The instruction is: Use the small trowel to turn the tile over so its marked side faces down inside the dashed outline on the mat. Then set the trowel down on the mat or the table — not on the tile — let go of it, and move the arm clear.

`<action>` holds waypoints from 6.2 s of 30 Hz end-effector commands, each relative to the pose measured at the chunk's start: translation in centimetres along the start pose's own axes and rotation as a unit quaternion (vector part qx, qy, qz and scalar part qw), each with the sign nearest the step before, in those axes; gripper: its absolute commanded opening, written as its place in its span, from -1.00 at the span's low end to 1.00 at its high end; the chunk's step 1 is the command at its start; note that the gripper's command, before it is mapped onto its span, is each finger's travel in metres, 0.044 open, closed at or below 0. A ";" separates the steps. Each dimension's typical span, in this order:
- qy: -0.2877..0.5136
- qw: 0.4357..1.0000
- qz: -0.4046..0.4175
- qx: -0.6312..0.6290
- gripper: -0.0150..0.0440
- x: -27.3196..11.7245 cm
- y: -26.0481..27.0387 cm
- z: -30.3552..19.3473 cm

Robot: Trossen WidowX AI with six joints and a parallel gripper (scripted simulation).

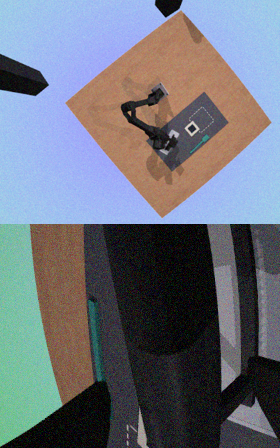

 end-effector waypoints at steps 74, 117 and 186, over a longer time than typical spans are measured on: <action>-0.075 0.997 -0.018 0.026 -0.49 3.3 6.9 -1.1; -0.153 0.986 -0.029 0.067 -0.49 8.0 5.9 -4.7; -0.119 0.987 -0.014 0.109 -0.49 6.9 13.3 -12.7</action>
Point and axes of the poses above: the point midway between the two fingers, 35 mm back from their tips, its own x axis out along the fingers, its own y axis across the jaws, z = x × y, the point moved 3 cm from there along -x, back along the fingers, and after that the axes turned 9 degrees about -x, right-handed, at the moved point
